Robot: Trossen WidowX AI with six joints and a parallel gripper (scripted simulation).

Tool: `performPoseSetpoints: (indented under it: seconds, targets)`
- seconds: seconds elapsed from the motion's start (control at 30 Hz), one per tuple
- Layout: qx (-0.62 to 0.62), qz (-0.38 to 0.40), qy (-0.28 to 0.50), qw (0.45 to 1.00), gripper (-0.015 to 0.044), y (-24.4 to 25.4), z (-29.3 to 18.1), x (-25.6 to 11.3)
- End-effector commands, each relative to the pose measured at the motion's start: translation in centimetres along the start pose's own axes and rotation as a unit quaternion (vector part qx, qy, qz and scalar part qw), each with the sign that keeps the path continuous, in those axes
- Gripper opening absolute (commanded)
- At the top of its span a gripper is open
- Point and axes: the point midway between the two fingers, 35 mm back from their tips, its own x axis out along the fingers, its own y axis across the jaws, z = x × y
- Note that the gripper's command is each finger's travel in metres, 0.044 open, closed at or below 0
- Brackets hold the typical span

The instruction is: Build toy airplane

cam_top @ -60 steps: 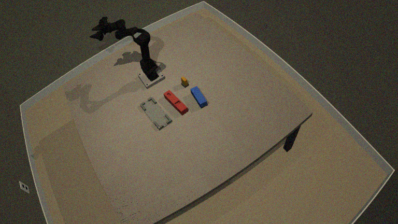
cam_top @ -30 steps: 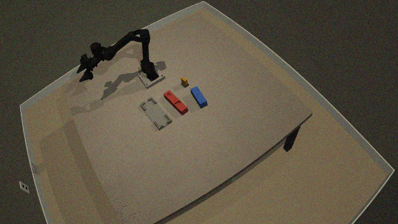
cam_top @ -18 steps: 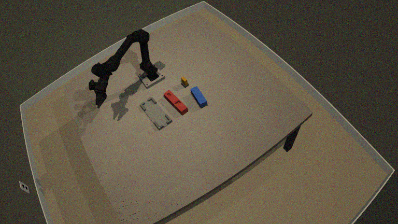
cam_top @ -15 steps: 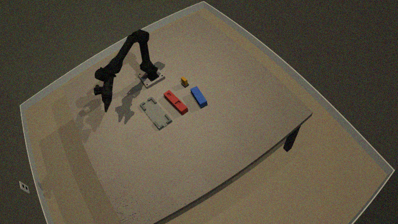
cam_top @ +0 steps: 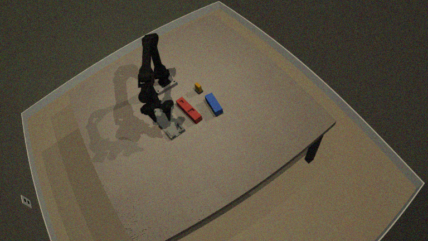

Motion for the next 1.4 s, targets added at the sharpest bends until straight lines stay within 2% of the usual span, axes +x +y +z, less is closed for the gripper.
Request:
performPoseSetpoints:
  seconds: [0.0,0.13,0.33,0.53,0.7,1.37]
  targets:
    - [-0.116,-0.021,0.071,0.991,0.044,3.1,-4.2,0.4]
    - [-0.259,-0.045,0.155,0.952,0.044,5.5,-9.7,0.1]
    - [-0.453,-0.074,0.252,0.852,0.044,7.1,-16.4,-2.0]
    - [-0.459,-0.075,0.254,0.848,0.044,7.1,-16.6,-1.8]
    - [-0.459,-0.075,0.254,0.848,0.044,5.3,-18.4,2.3]
    - [-0.459,-0.075,0.254,0.848,0.044,4.2,-19.5,5.2]
